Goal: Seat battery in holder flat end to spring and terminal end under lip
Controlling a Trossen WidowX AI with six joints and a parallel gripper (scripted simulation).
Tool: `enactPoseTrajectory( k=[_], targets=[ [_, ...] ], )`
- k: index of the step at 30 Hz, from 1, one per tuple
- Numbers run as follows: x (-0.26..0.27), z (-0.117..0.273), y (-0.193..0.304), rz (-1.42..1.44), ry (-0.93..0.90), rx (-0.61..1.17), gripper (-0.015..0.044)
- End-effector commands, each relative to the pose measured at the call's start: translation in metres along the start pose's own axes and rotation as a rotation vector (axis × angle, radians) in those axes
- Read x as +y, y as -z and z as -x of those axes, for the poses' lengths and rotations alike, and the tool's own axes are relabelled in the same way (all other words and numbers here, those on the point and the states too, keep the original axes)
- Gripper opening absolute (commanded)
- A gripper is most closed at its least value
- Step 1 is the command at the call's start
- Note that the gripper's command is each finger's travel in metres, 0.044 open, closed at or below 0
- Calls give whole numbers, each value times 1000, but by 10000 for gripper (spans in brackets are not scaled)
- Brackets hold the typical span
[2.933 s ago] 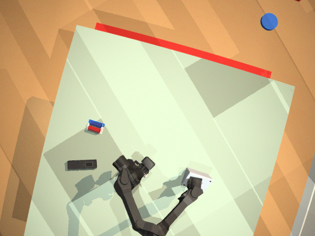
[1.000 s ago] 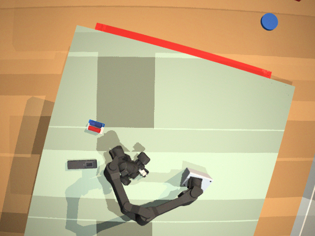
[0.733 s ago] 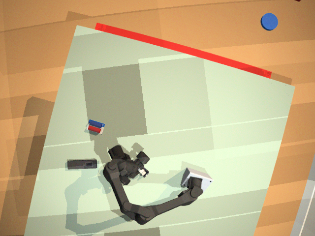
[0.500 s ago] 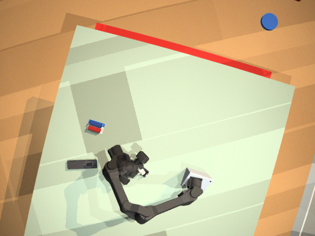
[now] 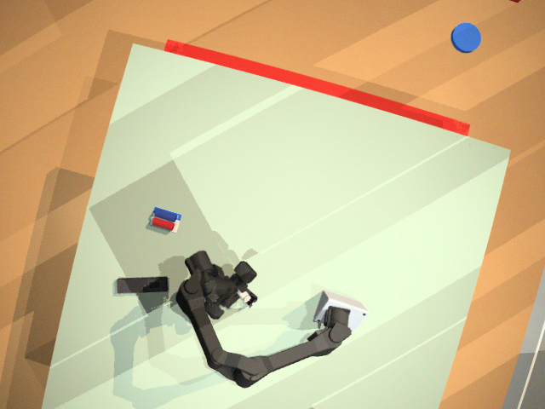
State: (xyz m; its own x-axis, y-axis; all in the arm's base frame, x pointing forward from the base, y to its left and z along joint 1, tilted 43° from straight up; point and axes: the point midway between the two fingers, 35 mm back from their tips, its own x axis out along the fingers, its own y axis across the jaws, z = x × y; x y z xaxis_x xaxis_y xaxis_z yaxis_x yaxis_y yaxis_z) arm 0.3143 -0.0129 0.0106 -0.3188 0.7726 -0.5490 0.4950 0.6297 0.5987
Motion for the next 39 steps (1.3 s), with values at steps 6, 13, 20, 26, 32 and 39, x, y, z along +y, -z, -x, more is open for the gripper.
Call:
enactPoseTrajectory(
  k=[6,13,20,26,32,39],
  targets=[
    [0,-1,-4,3,10,-59,83],
    [0,-2,-3,0,18,-92,83],
    [0,-4,-3,-4,26,-125,83],
    [0,-5,-2,-6,32,-153,83],
    [0,-6,-2,-9,38,-182,83],
    [0,-7,-1,-13,44,-216,83]
  ],
)
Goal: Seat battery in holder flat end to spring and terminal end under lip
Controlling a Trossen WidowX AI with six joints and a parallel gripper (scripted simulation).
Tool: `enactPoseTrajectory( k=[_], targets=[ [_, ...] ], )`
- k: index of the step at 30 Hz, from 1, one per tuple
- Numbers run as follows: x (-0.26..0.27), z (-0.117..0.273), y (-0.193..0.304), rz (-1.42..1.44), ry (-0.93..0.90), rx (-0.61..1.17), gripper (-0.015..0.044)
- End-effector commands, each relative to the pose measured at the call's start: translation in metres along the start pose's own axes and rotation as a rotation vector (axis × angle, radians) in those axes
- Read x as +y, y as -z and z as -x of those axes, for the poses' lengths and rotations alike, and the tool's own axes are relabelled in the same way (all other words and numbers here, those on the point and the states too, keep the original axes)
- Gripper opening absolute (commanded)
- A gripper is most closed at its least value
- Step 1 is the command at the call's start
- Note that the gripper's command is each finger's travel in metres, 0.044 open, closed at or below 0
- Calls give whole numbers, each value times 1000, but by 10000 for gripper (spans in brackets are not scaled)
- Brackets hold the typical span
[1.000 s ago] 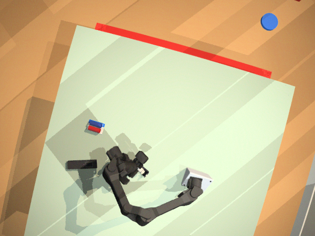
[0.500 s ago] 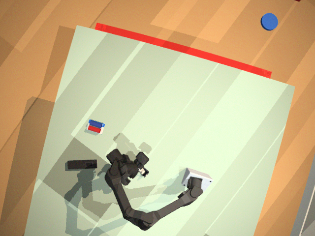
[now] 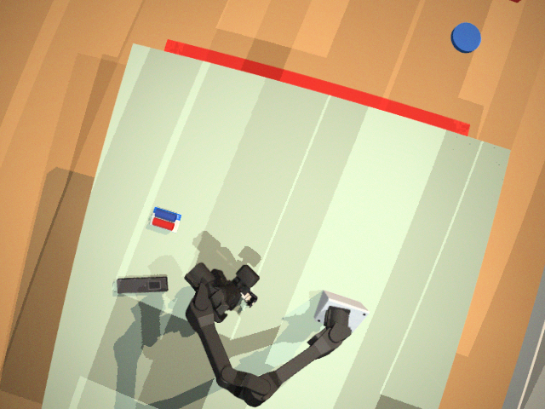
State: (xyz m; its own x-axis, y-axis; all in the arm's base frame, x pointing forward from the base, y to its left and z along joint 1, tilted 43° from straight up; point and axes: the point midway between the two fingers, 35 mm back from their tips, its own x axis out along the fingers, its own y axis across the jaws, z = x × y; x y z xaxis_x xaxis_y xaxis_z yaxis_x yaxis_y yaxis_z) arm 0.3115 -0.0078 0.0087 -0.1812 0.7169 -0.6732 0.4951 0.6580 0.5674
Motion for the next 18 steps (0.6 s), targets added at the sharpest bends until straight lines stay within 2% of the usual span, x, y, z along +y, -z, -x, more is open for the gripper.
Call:
enactPoseTrajectory(
  k=[1,18],
  targets=[
    [-1,-2,-3,-1,4,-31,83],
    [0,-5,0,-10,15,-114,83]
  ],
)
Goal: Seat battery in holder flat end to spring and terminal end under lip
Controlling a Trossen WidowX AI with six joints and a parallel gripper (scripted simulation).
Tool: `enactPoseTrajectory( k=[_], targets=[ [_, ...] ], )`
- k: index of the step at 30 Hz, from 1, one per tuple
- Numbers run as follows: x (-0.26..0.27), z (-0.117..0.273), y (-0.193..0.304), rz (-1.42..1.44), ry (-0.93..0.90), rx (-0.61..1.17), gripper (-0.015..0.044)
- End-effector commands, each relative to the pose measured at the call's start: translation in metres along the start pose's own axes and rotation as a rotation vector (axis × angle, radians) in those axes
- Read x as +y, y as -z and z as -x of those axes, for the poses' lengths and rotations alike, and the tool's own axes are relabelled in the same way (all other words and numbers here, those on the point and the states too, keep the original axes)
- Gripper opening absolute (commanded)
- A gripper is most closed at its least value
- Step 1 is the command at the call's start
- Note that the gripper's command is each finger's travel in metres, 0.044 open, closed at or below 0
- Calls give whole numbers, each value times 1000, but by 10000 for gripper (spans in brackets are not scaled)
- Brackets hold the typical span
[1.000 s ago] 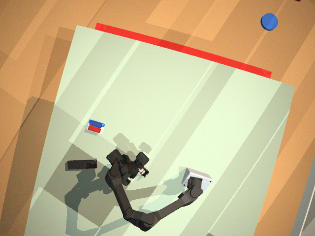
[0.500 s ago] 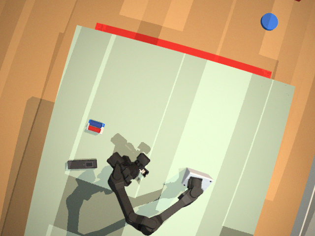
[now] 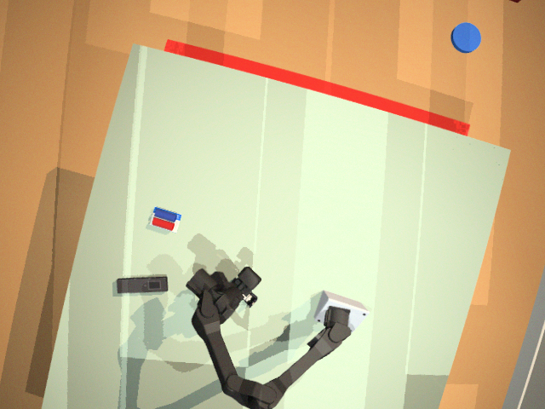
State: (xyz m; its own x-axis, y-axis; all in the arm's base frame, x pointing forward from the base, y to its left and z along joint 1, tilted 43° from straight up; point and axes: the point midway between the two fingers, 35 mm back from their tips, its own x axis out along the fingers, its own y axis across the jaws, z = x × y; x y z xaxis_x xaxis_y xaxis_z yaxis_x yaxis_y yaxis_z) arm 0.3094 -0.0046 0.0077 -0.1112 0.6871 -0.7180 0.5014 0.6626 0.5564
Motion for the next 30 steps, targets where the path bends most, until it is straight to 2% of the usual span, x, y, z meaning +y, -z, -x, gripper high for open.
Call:
enactPoseTrajectory(
  k=[1,30],
  targets=[
    [-1,-2,-2,-2,5,-31,83],
    [1,-5,3,-20,10,-174,83]
  ],
)
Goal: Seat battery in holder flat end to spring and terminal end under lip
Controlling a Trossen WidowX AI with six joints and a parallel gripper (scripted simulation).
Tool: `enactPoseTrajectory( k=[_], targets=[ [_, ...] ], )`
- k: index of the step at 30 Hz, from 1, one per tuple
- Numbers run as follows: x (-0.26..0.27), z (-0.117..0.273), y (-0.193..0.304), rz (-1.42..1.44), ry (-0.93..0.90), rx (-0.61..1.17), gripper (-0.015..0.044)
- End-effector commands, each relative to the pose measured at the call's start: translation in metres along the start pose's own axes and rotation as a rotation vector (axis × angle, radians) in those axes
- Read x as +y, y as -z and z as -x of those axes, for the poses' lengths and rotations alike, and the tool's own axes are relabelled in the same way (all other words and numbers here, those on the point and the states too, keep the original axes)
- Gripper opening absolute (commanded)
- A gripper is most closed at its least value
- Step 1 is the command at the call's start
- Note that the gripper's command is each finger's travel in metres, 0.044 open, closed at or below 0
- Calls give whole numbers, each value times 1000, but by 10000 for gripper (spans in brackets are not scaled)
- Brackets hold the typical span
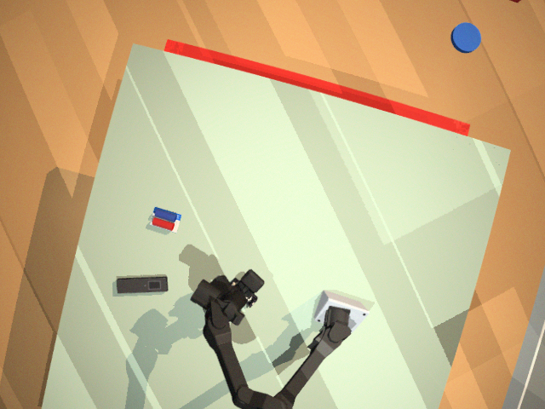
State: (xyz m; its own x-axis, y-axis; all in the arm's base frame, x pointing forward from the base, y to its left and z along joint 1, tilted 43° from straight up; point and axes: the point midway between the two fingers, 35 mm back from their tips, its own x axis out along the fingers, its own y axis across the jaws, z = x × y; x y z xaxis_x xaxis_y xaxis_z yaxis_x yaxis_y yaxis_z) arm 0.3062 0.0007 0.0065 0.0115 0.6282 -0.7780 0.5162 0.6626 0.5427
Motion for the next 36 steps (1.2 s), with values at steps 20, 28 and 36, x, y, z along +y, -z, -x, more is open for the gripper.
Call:
enactPoseTrajectory(
  k=[20,28,36],
  targets=[
    [2,-2,9,-7,2,-62,83],
    [2,-2,13,-7,4,-64,83],
    [2,-2,13,-7,5,-63,83]
  ],
)
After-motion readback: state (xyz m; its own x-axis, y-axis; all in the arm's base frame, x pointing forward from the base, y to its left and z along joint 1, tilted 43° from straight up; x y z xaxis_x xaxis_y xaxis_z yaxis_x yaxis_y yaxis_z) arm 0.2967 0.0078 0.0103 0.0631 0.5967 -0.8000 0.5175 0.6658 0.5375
